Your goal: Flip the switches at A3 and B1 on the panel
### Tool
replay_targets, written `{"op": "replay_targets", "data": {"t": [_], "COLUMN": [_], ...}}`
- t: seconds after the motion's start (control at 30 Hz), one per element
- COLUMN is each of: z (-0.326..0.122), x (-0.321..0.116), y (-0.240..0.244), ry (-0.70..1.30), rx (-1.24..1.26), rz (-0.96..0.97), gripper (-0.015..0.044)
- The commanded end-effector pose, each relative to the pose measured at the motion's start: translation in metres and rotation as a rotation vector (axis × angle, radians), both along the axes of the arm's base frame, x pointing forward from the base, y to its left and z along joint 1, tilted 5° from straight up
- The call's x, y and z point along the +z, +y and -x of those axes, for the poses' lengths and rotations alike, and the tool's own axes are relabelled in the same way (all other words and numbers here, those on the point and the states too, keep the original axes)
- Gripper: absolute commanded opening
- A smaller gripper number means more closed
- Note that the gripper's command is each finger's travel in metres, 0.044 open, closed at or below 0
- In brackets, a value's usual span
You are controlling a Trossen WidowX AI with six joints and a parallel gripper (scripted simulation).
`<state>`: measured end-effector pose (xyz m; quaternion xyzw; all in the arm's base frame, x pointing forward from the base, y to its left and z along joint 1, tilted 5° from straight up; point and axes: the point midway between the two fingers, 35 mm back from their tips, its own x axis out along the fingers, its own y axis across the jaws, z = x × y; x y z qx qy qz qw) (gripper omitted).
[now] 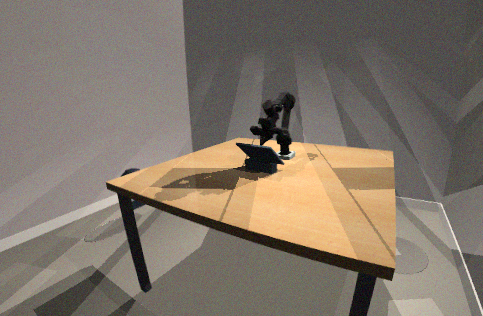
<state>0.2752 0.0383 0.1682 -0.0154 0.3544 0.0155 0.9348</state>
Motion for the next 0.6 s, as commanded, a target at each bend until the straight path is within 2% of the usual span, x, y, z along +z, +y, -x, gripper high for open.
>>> {"op": "replay_targets", "data": {"t": [0.0,0.57], "z": [-0.0028,-0.0094], "x": [-0.0070,-0.0132], "y": [0.0008,0.0010], "ry": [0.015,0.014], "rx": [0.006,0.006], "rz": [0.003,0.003], "gripper": [0.0000,0.0000]}}
